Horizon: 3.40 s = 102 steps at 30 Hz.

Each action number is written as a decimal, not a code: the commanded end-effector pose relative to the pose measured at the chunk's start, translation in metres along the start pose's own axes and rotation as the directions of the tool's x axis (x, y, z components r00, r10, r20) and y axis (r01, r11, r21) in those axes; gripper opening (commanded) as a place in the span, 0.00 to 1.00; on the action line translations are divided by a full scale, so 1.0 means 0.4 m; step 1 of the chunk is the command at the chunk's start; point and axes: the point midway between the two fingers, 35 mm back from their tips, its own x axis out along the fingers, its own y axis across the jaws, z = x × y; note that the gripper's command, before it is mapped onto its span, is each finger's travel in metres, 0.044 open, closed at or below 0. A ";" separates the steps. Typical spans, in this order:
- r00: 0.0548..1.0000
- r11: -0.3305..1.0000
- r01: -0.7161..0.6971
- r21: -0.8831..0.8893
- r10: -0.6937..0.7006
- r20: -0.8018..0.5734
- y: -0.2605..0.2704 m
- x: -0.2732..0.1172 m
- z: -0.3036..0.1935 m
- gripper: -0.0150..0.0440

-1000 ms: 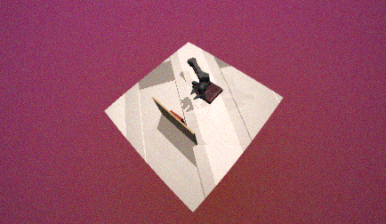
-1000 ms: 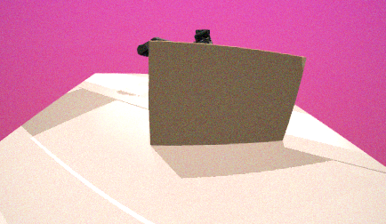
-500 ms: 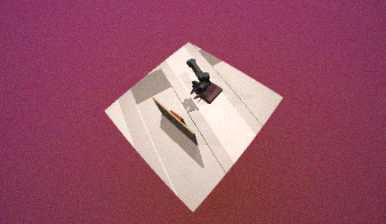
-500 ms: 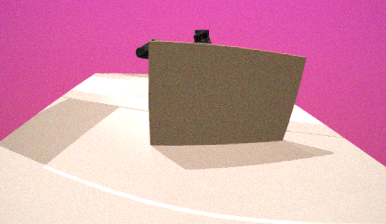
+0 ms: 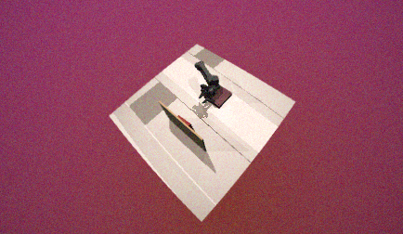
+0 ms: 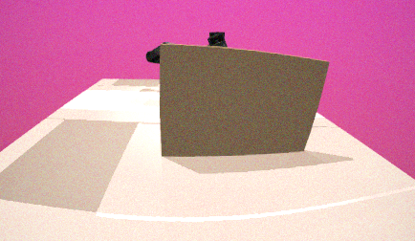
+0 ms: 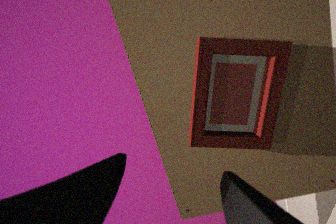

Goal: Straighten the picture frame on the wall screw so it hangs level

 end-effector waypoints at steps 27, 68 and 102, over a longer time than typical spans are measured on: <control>1.000 1.000 -0.001 -0.004 0.001 0.004 -0.001 0.000 0.002 0.69; 1.000 0.999 -0.008 -0.048 0.008 -0.001 -0.037 0.093 -0.020 0.69; 1.000 0.993 -0.017 -0.113 0.017 -0.003 -0.078 0.400 0.027 0.69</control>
